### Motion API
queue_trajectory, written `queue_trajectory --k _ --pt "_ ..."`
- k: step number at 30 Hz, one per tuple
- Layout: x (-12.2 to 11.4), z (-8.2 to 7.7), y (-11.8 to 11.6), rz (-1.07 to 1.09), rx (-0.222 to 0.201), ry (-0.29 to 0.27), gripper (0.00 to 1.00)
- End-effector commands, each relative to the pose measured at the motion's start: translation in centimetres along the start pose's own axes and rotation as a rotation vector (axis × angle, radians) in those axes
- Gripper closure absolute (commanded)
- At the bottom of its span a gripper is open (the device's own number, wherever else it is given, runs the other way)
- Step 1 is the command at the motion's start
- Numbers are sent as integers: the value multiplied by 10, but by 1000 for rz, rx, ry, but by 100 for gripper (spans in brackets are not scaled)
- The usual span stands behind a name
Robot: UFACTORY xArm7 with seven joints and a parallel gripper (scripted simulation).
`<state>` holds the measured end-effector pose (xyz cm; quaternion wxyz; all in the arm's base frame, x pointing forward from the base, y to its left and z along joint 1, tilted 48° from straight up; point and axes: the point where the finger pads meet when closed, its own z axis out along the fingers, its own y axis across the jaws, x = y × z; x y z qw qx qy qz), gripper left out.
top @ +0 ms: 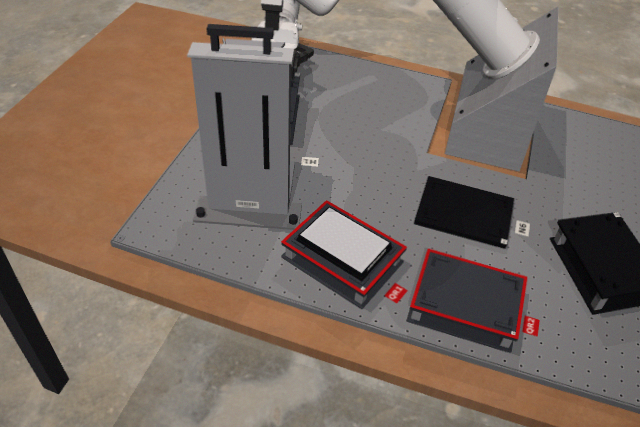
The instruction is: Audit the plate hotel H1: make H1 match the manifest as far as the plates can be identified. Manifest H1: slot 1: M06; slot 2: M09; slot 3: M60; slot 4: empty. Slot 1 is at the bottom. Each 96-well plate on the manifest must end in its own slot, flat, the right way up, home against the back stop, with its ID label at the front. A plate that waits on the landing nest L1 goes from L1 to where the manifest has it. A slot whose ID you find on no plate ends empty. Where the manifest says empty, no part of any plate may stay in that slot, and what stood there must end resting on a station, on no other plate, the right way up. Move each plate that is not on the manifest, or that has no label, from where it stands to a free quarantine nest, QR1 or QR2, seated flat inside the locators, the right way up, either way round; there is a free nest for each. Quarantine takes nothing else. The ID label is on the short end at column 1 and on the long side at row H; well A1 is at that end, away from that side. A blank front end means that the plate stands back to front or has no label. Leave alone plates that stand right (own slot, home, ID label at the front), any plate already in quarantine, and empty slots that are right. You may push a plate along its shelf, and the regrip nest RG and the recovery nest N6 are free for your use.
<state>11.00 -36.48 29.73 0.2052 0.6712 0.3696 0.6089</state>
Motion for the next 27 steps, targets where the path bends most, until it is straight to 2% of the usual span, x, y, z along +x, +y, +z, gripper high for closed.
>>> queue_trajectory --k 1,23,24,27 --pt "-1 0 0 -2 1 0 100" --pt "-2 0 0 -2 1 0 100" --pt "-2 0 0 -2 1 0 0" --pt "-2 0 0 -2 1 0 0"
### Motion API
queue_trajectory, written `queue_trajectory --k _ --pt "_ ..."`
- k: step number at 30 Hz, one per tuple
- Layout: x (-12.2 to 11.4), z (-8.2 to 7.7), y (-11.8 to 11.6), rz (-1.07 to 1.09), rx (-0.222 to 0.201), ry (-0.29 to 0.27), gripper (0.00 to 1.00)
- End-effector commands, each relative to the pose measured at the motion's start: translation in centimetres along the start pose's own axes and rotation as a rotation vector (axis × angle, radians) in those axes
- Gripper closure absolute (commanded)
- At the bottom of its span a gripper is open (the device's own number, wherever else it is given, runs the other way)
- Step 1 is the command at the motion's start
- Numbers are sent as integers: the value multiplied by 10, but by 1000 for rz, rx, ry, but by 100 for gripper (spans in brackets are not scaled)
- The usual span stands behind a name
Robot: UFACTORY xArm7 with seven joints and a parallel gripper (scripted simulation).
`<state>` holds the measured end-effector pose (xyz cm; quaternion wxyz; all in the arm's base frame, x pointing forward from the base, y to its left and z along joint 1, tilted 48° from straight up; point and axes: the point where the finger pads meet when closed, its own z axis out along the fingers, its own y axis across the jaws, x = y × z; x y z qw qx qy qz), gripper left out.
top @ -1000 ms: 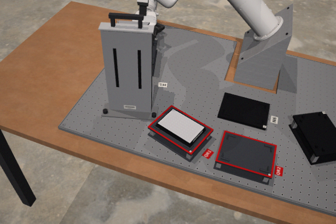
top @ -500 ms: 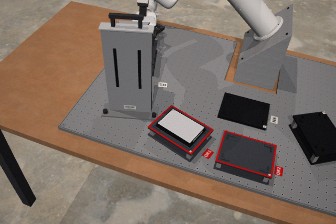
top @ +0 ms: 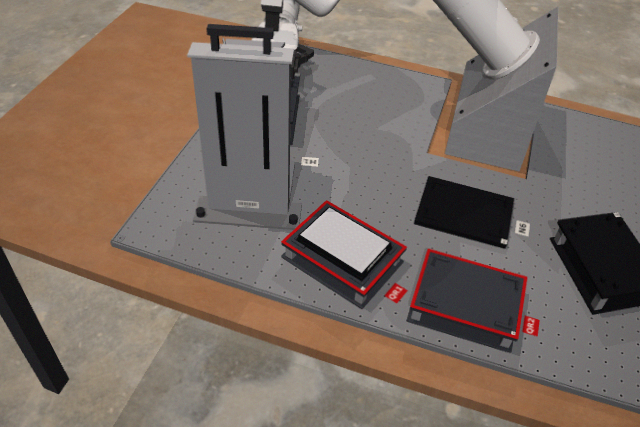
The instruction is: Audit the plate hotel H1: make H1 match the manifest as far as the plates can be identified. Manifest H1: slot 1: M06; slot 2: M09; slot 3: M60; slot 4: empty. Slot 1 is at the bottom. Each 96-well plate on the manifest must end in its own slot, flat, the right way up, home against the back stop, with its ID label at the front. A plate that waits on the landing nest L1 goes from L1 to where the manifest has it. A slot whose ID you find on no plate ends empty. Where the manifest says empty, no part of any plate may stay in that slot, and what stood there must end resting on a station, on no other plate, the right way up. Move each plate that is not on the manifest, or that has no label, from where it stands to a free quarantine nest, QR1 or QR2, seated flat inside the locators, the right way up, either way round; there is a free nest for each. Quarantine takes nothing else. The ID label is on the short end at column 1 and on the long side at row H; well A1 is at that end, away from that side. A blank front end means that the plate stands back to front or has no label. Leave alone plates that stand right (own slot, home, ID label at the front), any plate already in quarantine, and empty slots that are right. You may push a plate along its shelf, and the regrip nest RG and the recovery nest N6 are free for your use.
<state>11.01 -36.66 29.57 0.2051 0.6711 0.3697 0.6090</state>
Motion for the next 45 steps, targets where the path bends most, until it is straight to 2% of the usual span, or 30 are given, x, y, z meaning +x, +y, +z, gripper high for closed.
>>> queue_trajectory --k 1,31,45 --pt "0 0 0 -2 1 -1 0" --pt "1 0 0 -2 1 -1 0" --pt "0 -20 0 -2 1 -1 0"
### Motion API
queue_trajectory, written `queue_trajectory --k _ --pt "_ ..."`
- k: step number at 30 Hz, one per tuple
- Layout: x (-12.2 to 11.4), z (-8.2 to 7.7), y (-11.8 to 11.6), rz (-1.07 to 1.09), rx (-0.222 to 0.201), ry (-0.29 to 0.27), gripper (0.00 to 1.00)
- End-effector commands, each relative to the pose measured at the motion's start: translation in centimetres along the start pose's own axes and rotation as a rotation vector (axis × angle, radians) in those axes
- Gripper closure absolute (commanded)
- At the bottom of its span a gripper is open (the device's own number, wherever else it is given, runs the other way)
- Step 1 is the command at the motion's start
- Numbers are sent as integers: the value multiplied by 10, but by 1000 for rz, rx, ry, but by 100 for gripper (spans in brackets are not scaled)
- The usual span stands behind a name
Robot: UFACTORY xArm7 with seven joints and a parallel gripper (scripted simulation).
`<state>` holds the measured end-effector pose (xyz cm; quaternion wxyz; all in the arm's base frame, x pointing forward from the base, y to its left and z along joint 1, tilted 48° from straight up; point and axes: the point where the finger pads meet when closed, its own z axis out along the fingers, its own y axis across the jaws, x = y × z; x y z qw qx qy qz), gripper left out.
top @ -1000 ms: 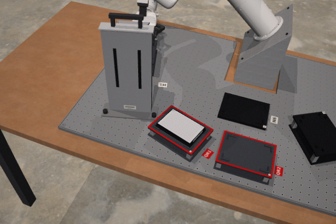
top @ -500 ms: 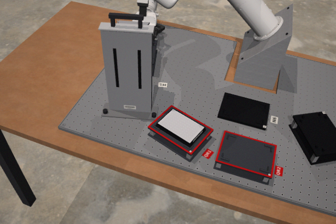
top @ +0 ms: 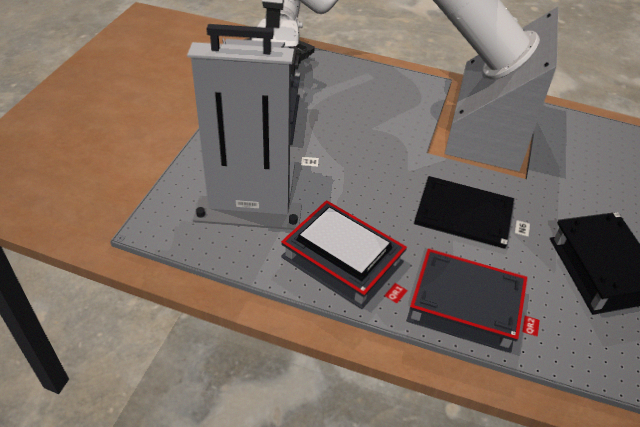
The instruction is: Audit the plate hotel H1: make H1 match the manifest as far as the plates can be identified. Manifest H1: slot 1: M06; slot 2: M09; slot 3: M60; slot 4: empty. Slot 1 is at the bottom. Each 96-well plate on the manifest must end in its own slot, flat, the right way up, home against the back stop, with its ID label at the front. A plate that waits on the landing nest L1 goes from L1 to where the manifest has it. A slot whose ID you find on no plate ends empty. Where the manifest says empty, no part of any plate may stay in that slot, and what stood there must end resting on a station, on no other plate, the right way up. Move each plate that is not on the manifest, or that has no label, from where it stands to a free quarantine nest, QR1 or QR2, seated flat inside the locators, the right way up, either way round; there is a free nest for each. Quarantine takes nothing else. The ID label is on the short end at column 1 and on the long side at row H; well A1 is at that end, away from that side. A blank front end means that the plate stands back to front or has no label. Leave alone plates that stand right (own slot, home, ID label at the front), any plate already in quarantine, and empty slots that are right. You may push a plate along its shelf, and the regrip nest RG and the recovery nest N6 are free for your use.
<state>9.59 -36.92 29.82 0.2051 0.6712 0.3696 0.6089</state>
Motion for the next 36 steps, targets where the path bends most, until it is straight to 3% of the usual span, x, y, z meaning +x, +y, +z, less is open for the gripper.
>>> queue_trajectory --k 1,26,36 --pt "1 -7 0 -2 1 -1 0" --pt "1 -46 0 -2 0 -1 0" --pt "1 -46 0 -2 0 -1 0"
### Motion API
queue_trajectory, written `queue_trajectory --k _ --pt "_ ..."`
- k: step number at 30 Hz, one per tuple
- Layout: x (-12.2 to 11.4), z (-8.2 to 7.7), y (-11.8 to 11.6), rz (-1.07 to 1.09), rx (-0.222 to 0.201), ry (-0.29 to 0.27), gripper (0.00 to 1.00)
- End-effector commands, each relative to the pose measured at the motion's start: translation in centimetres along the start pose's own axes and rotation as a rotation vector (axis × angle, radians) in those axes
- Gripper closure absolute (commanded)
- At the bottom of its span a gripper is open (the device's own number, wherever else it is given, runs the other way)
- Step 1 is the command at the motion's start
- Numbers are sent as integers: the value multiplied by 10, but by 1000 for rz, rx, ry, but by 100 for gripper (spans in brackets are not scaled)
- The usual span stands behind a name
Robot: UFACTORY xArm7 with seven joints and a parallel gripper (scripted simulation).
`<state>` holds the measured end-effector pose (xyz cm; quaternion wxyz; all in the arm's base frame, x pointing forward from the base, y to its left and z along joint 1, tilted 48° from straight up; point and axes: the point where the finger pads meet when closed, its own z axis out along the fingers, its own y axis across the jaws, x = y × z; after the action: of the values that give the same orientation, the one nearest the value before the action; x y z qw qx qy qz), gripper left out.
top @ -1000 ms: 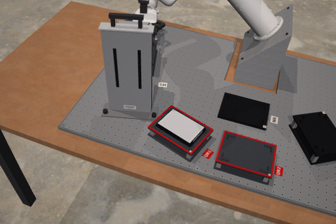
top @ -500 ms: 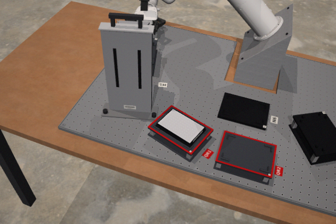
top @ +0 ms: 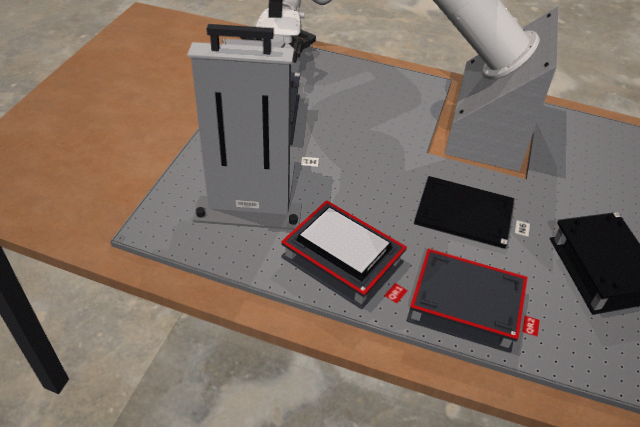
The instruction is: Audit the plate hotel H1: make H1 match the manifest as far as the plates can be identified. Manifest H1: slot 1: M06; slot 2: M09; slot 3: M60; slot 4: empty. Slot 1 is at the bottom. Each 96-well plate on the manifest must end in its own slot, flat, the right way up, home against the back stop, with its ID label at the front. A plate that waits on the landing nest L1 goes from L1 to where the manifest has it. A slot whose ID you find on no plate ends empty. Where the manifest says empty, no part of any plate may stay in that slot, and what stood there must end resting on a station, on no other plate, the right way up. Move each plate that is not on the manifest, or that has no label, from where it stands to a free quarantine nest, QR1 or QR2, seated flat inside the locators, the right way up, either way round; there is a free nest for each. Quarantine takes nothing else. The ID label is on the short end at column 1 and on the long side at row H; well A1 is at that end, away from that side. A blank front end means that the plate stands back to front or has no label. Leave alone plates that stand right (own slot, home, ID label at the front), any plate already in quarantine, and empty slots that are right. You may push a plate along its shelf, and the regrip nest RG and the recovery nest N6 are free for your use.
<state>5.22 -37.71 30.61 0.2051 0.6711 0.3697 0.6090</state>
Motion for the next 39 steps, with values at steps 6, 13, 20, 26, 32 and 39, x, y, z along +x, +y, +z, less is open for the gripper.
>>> queue_trajectory --k 6,13,20,26,32,39 --pt "1 -1 0 -2 0 -1 0" --pt "3 0 0 -2 0 -1 0" --pt "22 0 0 -2 0 -1 0" --pt "32 1 0 -2 0 -1 0" --pt "48 1 0 -2 0 -1 0" --pt "67 2 0 -2 0 -1 0"
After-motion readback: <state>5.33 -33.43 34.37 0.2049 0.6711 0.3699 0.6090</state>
